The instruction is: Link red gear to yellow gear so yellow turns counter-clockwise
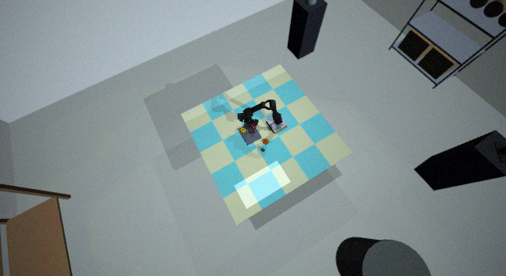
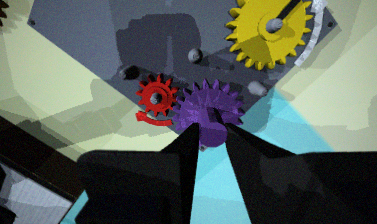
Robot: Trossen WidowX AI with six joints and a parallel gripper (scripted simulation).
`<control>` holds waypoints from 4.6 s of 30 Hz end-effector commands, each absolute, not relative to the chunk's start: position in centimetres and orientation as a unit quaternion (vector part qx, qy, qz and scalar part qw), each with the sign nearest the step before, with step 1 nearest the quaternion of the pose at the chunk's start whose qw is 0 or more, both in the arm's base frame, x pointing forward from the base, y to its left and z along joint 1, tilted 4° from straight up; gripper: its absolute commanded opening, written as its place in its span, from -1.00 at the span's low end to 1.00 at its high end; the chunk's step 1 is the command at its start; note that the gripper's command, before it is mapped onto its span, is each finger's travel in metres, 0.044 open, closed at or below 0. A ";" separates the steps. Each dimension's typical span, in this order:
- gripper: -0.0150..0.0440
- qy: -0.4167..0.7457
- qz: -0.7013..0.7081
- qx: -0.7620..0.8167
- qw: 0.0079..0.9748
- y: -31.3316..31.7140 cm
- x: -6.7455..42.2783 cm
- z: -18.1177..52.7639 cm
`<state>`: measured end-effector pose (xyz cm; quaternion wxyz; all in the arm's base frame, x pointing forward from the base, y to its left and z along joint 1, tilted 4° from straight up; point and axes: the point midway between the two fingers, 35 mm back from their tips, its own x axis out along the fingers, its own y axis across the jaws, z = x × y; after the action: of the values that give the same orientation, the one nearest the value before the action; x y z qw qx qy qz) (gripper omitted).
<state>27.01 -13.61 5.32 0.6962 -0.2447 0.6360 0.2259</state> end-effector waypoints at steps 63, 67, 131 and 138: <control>0.87 0.661 0.133 -0.136 0.726 -2.2 31.6 9.0; 1.00 0.667 0.098 -0.096 0.732 1.2 32.1 9.1; 0.91 0.670 -0.064 0.094 0.734 16.8 29.6 4.4; 0.29 0.670 -0.064 0.094 0.734 16.8 29.6 4.4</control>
<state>29.56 16.83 4.44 0.7330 0.0924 0.6710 -0.0621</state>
